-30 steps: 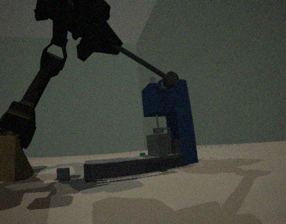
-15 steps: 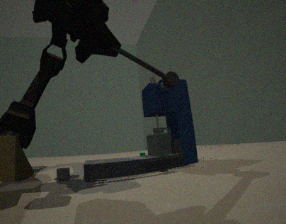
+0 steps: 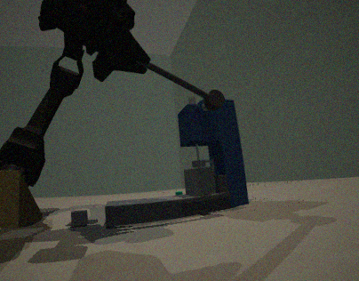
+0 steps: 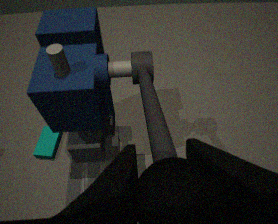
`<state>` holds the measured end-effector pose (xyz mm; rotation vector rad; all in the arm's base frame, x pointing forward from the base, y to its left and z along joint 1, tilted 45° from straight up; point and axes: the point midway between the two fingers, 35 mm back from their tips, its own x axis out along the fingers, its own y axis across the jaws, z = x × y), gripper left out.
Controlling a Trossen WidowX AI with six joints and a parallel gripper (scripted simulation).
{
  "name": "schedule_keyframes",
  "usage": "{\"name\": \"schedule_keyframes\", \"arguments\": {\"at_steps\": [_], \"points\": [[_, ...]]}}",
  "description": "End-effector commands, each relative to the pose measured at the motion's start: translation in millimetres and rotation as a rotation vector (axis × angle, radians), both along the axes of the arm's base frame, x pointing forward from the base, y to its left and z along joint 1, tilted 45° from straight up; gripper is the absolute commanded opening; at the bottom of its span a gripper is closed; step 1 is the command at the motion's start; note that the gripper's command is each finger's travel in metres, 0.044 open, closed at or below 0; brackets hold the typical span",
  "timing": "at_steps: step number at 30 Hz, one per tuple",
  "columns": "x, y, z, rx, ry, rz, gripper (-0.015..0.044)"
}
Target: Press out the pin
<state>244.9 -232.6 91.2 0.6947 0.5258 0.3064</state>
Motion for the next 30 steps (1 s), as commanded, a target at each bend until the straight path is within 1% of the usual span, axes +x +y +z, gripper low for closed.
{"name": "schedule_keyframes", "arguments": {"at_steps": [1, 30], "points": [[-4.9, 7.9, -8.9, 0.015, 0.03, 0.009, 0.0], [-9.0, 16.3, -18.5, 0.015, 0.03, 0.009, 0.0]]}}
